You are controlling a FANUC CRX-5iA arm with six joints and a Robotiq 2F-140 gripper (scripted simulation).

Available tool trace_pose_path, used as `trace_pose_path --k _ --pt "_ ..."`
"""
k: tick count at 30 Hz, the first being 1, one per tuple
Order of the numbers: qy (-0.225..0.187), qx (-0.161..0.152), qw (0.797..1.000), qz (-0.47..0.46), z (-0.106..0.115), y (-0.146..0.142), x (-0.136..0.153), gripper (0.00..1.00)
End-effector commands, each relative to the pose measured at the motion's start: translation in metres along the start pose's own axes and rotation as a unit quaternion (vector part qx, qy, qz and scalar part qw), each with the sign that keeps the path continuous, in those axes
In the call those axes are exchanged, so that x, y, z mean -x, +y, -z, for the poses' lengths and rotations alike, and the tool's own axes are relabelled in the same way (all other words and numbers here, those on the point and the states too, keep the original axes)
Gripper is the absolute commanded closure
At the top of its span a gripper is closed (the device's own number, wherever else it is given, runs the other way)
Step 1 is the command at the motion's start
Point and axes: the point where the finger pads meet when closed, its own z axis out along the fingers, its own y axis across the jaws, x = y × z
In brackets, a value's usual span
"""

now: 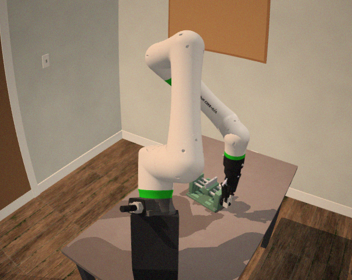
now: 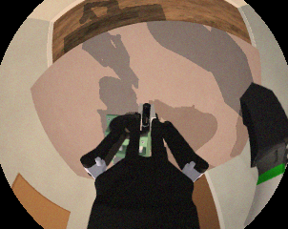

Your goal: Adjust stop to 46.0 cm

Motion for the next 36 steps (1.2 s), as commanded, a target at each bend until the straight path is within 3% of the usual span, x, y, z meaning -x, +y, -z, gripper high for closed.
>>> trace_pose_path --k 1,23,36 --pt "0.0 0.0 1.0 0.0 -0.006 0.0 0.0 0.96" --pt "0.0 0.0 1.0 0.0 -0.036 -0.026 0.0 0.96" --pt "0.0 0.0 1.0 0.0 -0.031 -0.056 0.0 0.96"
